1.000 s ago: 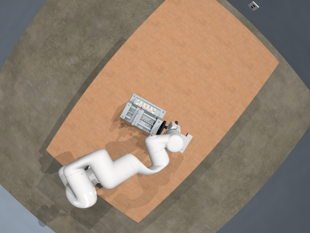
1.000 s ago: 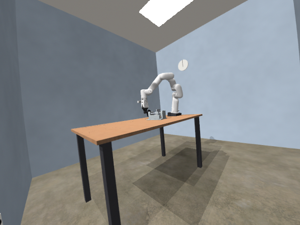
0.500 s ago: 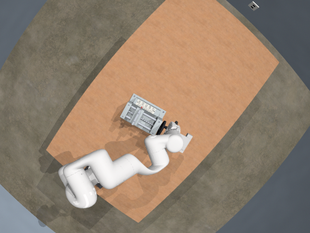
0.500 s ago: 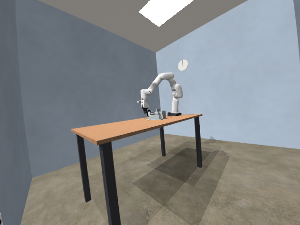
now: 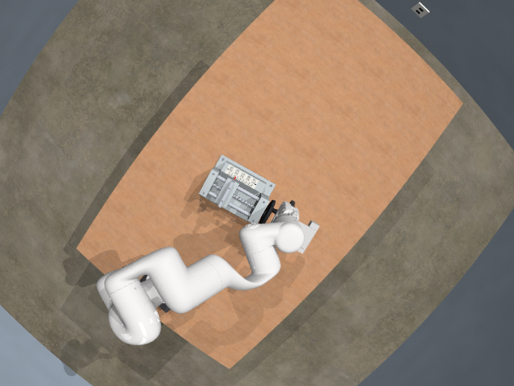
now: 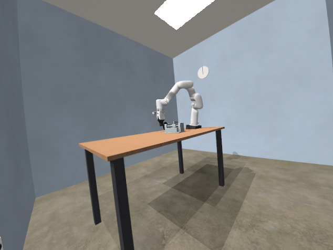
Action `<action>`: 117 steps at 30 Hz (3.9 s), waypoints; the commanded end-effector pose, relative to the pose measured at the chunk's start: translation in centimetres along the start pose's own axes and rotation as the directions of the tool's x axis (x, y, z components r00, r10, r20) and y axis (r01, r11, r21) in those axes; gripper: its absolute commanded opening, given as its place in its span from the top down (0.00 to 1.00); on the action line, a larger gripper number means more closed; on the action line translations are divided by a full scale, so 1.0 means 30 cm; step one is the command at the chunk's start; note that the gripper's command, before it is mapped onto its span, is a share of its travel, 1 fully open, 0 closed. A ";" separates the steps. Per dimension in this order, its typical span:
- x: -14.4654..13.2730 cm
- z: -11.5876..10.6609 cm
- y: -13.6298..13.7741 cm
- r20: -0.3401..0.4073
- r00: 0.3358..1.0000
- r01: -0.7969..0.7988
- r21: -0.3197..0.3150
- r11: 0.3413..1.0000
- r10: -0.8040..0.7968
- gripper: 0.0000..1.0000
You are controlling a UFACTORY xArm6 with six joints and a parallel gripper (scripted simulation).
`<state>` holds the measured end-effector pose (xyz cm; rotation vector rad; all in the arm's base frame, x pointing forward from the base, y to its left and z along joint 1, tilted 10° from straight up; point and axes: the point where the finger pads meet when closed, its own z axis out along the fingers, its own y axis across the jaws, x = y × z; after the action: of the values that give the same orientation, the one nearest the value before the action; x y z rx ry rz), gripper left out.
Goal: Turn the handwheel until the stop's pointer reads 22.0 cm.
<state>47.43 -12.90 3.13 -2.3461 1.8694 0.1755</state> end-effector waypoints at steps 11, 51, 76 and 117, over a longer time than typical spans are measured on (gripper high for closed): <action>0.002 -0.005 -0.003 -0.002 1.000 0.000 0.003 1.000 0.000 0.94; 0.002 -0.023 0.022 -0.002 1.000 0.000 0.003 1.000 0.000 0.94; 0.002 -0.039 0.074 -0.002 1.000 0.000 0.003 1.000 0.000 0.94; 0.002 0.081 0.199 -0.002 1.000 0.000 0.003 1.000 0.000 0.94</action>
<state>41.64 -13.88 1.14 -2.3461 1.8684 0.1726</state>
